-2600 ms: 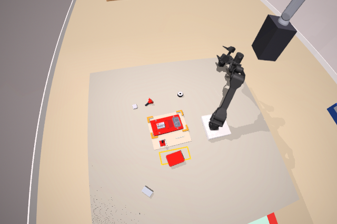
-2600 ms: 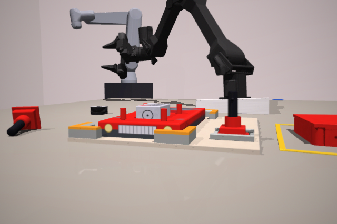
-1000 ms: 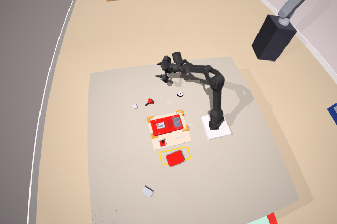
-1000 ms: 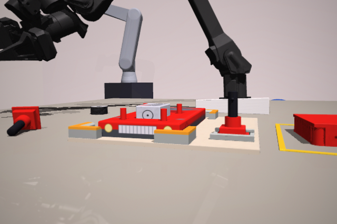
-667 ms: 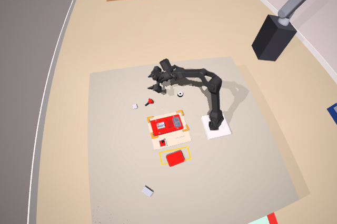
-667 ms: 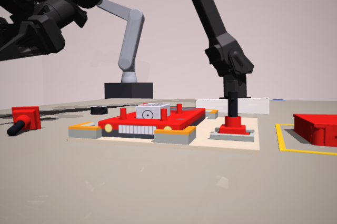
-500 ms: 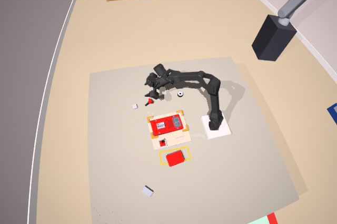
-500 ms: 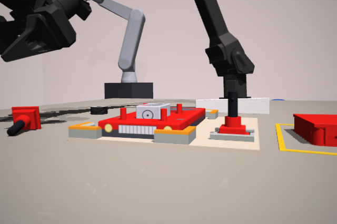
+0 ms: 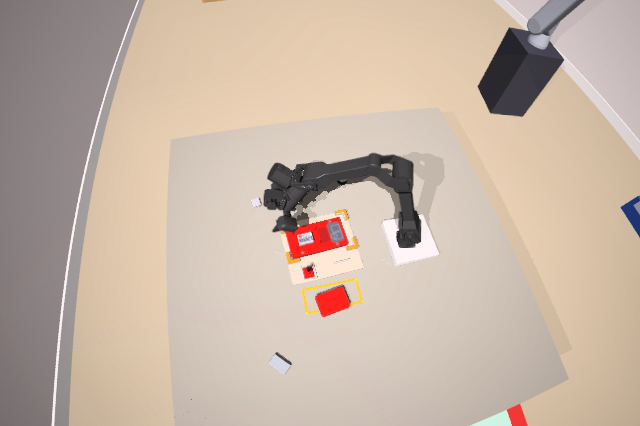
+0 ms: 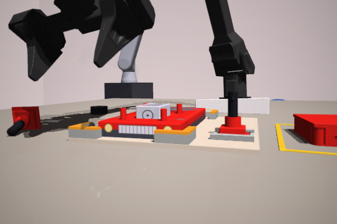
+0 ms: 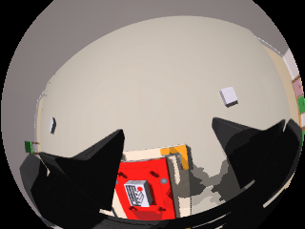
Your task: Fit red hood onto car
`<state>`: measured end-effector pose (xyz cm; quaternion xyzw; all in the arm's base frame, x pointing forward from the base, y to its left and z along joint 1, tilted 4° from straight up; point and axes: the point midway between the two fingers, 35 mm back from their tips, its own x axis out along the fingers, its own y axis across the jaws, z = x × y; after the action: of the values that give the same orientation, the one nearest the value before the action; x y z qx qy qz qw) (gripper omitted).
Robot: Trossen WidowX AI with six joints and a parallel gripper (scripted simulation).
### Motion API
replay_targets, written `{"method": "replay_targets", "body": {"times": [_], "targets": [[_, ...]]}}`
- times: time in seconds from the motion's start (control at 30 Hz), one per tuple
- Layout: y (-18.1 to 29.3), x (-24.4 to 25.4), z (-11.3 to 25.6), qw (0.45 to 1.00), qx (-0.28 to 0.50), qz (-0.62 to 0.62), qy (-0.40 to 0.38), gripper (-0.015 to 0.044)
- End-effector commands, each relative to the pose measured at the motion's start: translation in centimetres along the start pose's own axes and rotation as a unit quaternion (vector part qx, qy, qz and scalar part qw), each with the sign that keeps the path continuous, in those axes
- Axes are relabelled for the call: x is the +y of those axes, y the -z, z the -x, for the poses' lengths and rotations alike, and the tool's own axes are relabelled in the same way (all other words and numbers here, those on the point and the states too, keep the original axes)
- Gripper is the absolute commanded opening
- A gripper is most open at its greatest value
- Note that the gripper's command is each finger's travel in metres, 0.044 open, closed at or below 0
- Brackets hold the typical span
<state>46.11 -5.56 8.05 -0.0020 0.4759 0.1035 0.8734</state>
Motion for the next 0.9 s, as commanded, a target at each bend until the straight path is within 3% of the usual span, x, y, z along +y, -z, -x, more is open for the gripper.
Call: {"method": "replay_targets", "body": {"times": [0.0, 0.37, 0.87], "targets": [[0.4, 4.6, -0.5, 0.999, 0.04, 0.008, -0.015, 0.044], [4.2, 16.7, -0.6, 0.986, 0.164, 0.02, -0.03, 0.044], [12.8, 29.3, 3.9, 0.951, 0.297, 0.084, 0.031, 0.044]]}}
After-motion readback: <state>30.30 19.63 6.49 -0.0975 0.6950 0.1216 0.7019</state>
